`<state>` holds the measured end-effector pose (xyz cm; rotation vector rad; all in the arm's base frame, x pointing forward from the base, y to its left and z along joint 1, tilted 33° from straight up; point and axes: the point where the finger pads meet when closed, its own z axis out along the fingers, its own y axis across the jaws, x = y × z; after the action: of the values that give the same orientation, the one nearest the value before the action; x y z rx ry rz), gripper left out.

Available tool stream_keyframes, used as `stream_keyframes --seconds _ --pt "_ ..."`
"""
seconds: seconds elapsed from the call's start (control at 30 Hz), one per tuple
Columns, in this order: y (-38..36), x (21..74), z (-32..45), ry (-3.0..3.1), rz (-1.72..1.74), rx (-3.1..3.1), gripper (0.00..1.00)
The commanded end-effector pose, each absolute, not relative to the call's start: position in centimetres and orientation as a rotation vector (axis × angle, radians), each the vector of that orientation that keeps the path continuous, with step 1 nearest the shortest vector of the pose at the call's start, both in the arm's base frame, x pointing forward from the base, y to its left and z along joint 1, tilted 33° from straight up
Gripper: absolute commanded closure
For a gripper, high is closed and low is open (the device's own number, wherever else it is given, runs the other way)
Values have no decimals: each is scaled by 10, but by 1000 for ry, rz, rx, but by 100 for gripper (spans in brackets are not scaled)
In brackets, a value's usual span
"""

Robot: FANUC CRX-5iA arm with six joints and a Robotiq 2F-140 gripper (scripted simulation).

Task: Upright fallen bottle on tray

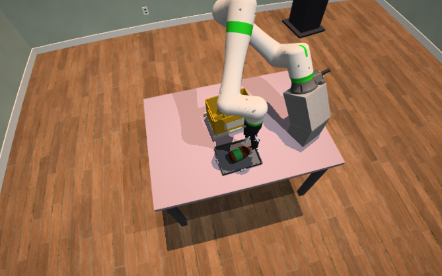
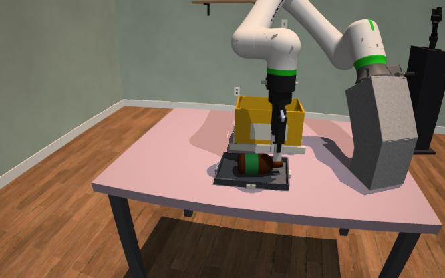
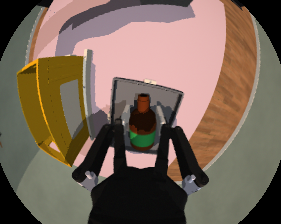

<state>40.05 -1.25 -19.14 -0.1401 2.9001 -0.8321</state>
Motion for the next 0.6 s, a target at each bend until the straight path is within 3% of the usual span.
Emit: stream_keyframes --seconds 0.0,0.57 --pt "-13 401 -192 2900 -832 -140 62" --pt "-18 402 -201 2900 -832 -140 62"
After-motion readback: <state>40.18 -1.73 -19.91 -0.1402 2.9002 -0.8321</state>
